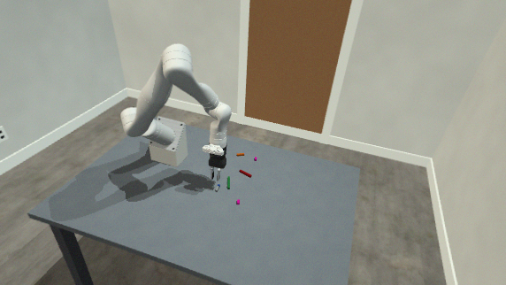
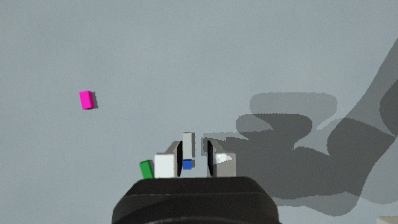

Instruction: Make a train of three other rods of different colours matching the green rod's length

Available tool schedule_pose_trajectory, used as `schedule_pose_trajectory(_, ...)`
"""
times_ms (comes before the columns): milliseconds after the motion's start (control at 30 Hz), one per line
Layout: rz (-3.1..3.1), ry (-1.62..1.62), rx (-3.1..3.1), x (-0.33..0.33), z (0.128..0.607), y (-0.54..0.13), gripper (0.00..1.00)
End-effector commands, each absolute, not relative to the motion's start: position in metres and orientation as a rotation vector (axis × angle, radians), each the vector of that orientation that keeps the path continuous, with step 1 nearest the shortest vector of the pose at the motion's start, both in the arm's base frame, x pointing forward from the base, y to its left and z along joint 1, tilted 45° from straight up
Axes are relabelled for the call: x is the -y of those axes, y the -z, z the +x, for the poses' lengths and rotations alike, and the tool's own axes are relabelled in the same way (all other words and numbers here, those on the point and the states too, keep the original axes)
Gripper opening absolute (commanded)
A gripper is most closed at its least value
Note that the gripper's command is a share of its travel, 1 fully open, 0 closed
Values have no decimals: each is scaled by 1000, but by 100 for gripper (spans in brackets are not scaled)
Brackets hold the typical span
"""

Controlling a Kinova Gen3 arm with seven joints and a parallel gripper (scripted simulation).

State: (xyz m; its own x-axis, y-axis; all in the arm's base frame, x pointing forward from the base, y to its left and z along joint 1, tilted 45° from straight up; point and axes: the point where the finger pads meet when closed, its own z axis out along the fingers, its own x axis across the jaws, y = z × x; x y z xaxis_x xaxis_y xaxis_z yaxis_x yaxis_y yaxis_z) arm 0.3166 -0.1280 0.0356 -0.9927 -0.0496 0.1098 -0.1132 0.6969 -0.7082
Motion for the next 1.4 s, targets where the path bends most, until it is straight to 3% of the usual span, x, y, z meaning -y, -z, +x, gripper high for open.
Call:
schedule_pose_trajectory(0, 139, -1173, 2850, 116, 325, -45, 54)
schedule_pose_trajectory(300, 139, -1173, 2850, 110, 325, -50, 54)
schedule_pose_trajectory(333, 139, -1173, 2850, 110, 325, -50, 100)
schedule_pose_trajectory(1367, 123, -1175, 2857, 108, 326, -49, 100)
